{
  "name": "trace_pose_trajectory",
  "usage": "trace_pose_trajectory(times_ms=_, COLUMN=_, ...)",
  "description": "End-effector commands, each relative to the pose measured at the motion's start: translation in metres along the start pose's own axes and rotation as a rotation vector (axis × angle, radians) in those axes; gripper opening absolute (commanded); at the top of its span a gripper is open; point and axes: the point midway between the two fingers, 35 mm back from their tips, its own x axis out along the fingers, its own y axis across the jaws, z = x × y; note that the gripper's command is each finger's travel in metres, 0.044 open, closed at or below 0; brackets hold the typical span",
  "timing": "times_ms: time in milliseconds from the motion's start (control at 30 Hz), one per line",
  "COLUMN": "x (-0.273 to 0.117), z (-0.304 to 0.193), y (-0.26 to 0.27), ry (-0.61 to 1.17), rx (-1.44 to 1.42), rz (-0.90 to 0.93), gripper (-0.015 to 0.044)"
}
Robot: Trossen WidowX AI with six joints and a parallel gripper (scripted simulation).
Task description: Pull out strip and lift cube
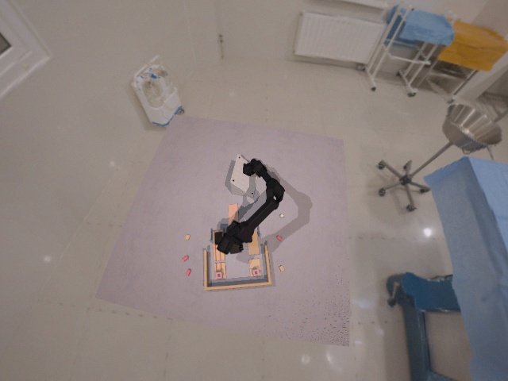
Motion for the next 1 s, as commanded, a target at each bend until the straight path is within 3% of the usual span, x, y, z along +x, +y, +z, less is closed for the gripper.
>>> trace_pose_trajectory(times_ms=0, x=-0.002, z=-0.003, y=0.001, ry=0.001, rx=0.0, rz=0.0, gripper=0.0006)
trace_pose_trajectory(times_ms=433, x=-0.04, z=-0.056, y=0.012, ry=0.003, rx=0.006, rz=0.004, gripper=0.0)
trace_pose_trajectory(times_ms=967, x=-0.043, z=-0.099, y=0.021, ry=0.005, rx=0.008, rz=0.005, gripper=0.0)
